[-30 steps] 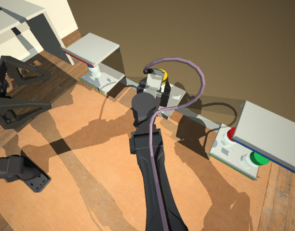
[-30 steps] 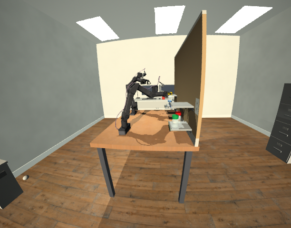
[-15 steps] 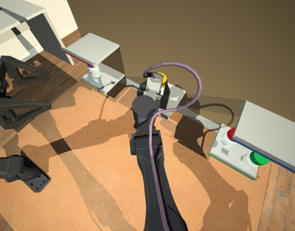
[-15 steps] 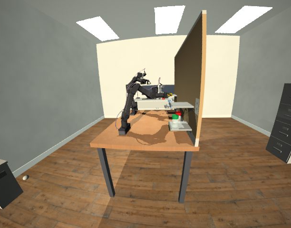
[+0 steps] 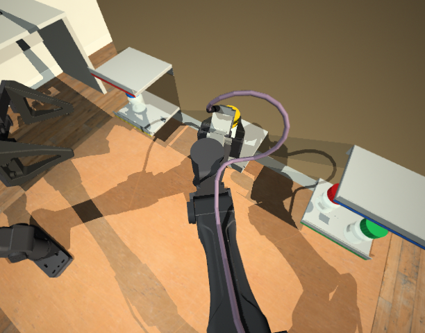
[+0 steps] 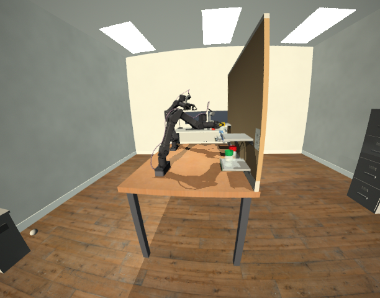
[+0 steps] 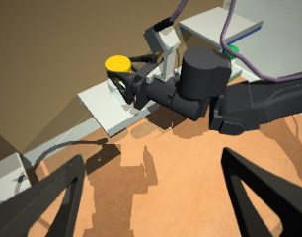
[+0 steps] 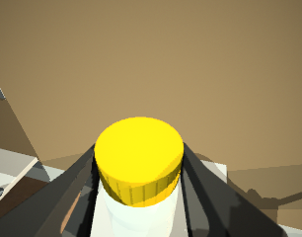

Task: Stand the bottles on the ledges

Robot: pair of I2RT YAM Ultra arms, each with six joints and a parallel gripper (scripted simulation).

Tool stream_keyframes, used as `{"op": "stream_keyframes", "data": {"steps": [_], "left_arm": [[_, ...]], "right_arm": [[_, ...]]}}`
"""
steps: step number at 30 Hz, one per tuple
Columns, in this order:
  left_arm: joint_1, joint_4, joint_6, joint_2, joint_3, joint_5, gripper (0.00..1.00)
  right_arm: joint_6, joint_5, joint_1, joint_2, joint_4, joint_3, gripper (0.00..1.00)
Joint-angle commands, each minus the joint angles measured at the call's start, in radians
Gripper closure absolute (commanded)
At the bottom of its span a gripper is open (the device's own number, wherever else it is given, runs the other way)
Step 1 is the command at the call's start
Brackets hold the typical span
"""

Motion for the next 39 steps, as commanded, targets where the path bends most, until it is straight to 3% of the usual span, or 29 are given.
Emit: {"op": "stream_keyframes", "data": {"steps": [1, 29, 31, 33, 35, 39], "left_arm": [[-0.005, -0.016, -0.003, -0.003, 0.017, -0.007, 0.0], [-0.005, -0.016, -0.003, -0.003, 0.017, -0.007, 0.0], [-0.005, -0.016, -0.003, -0.003, 0.017, -0.007, 0.0], [-0.005, -0.016, -0.003, -0.003, 0.017, -0.007, 0.0], [-0.005, -0.016, -0.003, -0.003, 0.017, -0.007, 0.0], [-0.005, -0.016, -0.003, -0.003, 0.017, -0.007, 0.0]], "right_arm": [[-0.001, -0.002, -0.004, -0.013, 0.043, 0.008, 0.5], [-0.012, -0.015, -0.017, 0.029, 0.141, -0.091, 0.5], [-0.012, -0.014, -0.017, 0.029, 0.141, -0.091, 0.27], [-0.012, -0.014, -0.017, 0.029, 0.141, -0.091, 0.27], [-0.008, -0.009, -0.011, 0.029, 0.142, -0.084, 0.11], [-0.016, -0.007, -0.003, -0.001, 0.165, -0.12, 0.11]]}}
